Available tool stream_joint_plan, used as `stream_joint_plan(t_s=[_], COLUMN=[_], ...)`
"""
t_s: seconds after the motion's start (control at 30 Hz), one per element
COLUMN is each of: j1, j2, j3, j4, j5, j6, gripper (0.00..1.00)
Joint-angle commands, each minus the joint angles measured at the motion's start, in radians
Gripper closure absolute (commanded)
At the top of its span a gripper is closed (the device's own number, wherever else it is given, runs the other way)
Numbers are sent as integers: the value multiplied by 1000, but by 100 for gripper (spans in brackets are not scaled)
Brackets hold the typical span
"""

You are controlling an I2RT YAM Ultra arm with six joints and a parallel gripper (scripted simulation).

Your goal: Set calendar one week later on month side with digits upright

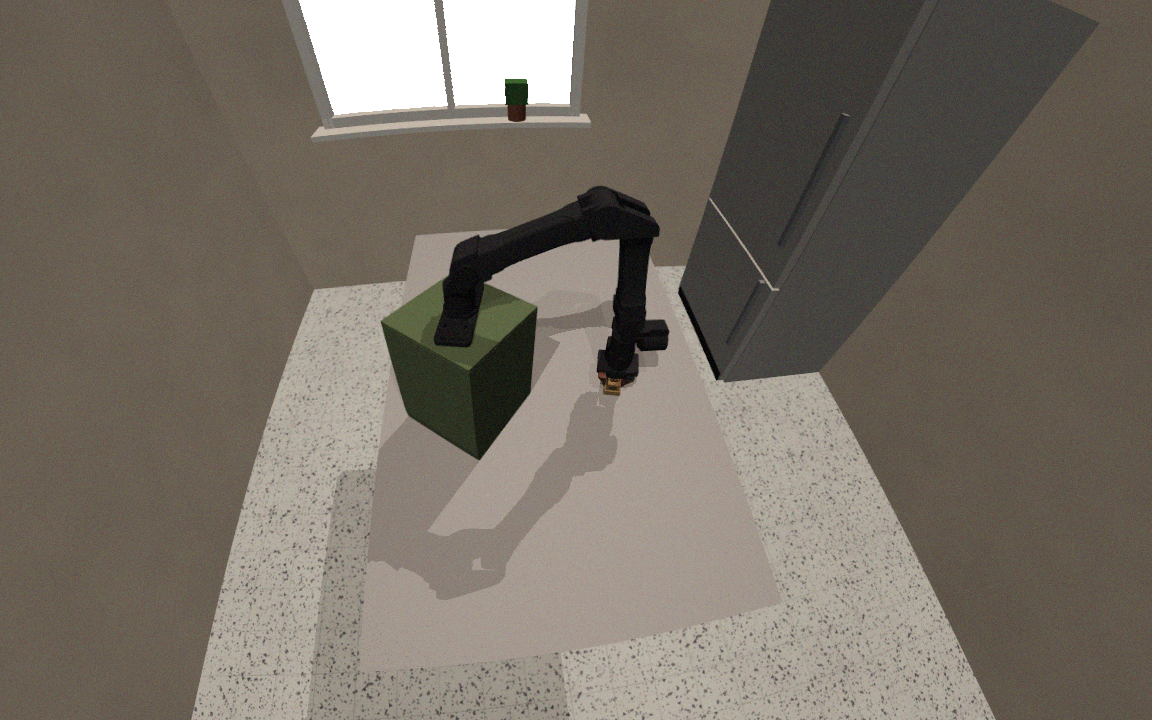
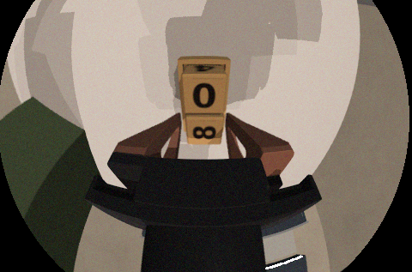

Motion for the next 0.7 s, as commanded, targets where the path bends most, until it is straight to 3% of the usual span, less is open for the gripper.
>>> stream_joint_plan(t_s=[0.0, 0.13, 0.53, 0.67], j1=[-2, -4, -23, -26], j2=[-23, -43, -252, -279], j3=[-5, -16, -107, -115], j4=[-6, -15, -136, -156], j5=[-4, -4, -5, -6], j6=[-1, -3, -23, -25], gripper=[53, 53, 53, 53])
